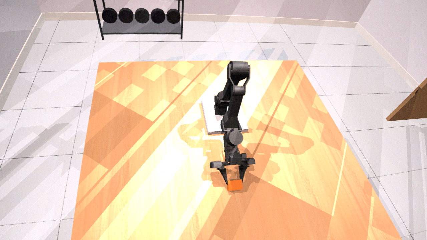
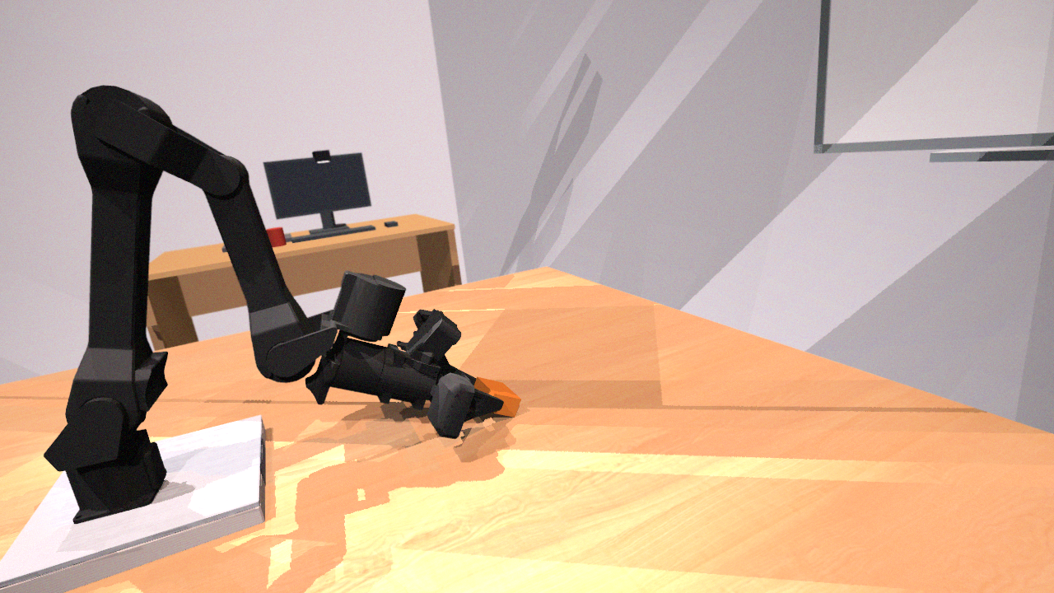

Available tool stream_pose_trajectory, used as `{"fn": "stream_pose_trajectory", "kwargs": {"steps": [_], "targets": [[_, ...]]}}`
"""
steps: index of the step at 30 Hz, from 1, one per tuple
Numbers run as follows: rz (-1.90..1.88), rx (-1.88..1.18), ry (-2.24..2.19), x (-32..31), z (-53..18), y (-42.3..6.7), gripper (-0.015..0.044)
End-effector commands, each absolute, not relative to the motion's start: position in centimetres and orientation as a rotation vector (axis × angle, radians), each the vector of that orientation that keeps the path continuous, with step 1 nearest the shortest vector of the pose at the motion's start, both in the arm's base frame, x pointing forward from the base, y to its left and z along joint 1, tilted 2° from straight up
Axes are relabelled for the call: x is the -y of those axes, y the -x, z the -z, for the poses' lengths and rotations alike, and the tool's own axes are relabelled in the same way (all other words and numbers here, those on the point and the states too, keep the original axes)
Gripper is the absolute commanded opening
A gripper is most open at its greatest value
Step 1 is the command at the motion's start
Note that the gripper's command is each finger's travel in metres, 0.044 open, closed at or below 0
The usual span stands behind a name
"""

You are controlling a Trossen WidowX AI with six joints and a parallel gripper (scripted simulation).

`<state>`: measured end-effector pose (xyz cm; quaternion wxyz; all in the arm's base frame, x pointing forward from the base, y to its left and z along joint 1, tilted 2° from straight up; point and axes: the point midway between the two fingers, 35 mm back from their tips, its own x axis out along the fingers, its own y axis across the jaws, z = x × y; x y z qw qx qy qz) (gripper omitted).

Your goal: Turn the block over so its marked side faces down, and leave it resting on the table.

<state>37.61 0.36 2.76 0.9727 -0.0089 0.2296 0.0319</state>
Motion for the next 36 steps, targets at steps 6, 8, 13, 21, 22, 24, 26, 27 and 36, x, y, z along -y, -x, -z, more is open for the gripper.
{"fn": "stream_pose_trajectory", "kwargs": {"steps": [6, 8, 13, 21, 22, 24, 26, 27, 36], "targets": [[-0.069, -0.372, 0.007, -0.5, -2.1, -35.6, 0.0000], [-0.070, -0.348, 0.007, -0.5, -2.3, -35.3, 0.0000], [-0.070, -0.329, 0.007, -0.5, -2.5, -35.2, 0.0000], [-0.070, -0.319, 0.006, -0.5, -2.7, -35.1, 0.0000], [-0.070, -0.319, 0.006, -0.5, -2.7, -35.1, 0.0000], [-0.070, -0.319, 0.006, -0.5, -2.7, -35.1, 0.0000], [-0.070, -0.319, 0.006, -0.5, -2.7, -35.1, 0.0000], [-0.070, -0.319, 0.006, -0.5, -2.7, -35.1, 0.0000], [-0.070, -0.319, 0.006, -0.5, -2.7, -35.1, 0.0210]]}}
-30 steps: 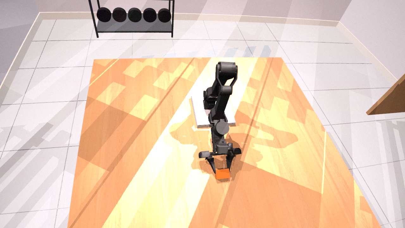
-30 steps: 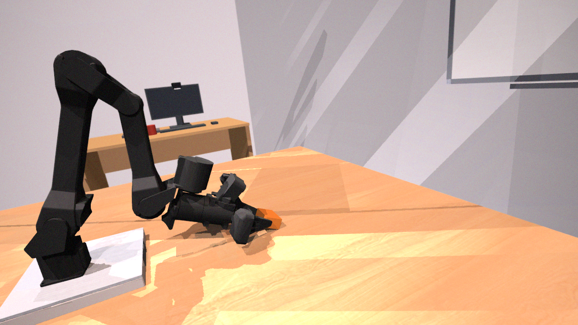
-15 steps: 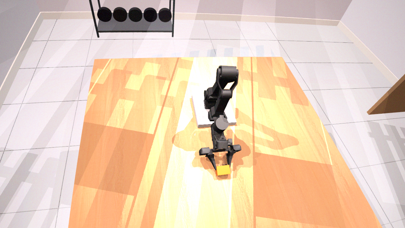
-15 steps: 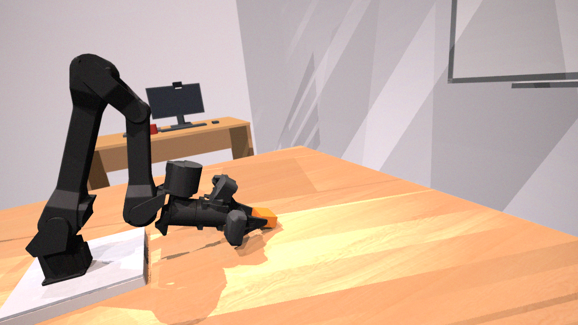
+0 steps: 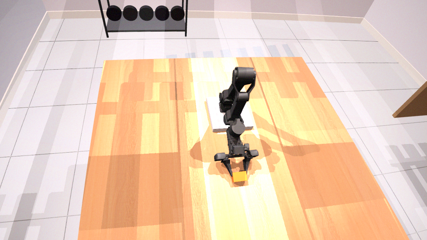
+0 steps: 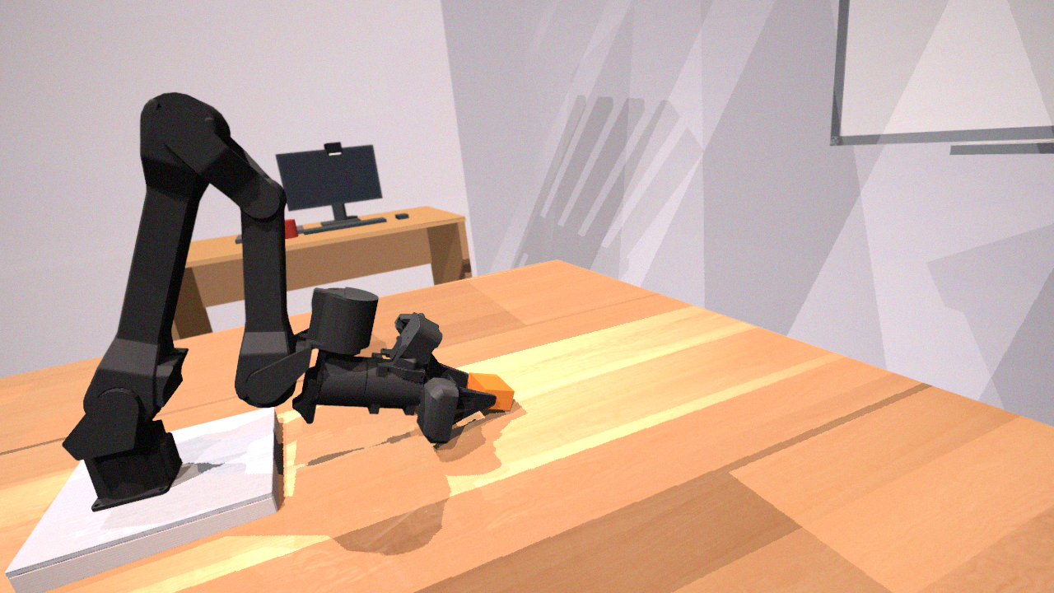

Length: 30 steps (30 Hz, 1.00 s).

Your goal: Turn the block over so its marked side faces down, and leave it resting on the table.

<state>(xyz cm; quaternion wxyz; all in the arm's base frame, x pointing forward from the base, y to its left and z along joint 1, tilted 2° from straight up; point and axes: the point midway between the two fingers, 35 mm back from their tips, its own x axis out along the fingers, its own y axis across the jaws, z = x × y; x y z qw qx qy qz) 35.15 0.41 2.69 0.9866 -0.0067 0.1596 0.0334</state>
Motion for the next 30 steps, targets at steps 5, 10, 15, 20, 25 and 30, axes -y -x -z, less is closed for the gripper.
{"fn": "stream_pose_trajectory", "kwargs": {"steps": [5, 10, 15, 20, 25, 30], "targets": [[-0.070, -0.319, 0.006, -0.46, -2.70, -35.14, 0.0341], [-0.070, -0.319, 0.006, -0.46, -2.70, -35.14, 0.0440], [-0.070, -0.319, 0.006, -0.46, -2.70, -35.14, 0.0440], [-0.070, -0.319, 0.006, -0.46, -2.70, -35.14, 0.0440], [-0.070, -0.319, 0.006, -0.46, -2.70, -35.14, 0.0440], [-0.070, -0.319, 0.006, -0.46, -2.70, -35.14, 0.0440]]}}
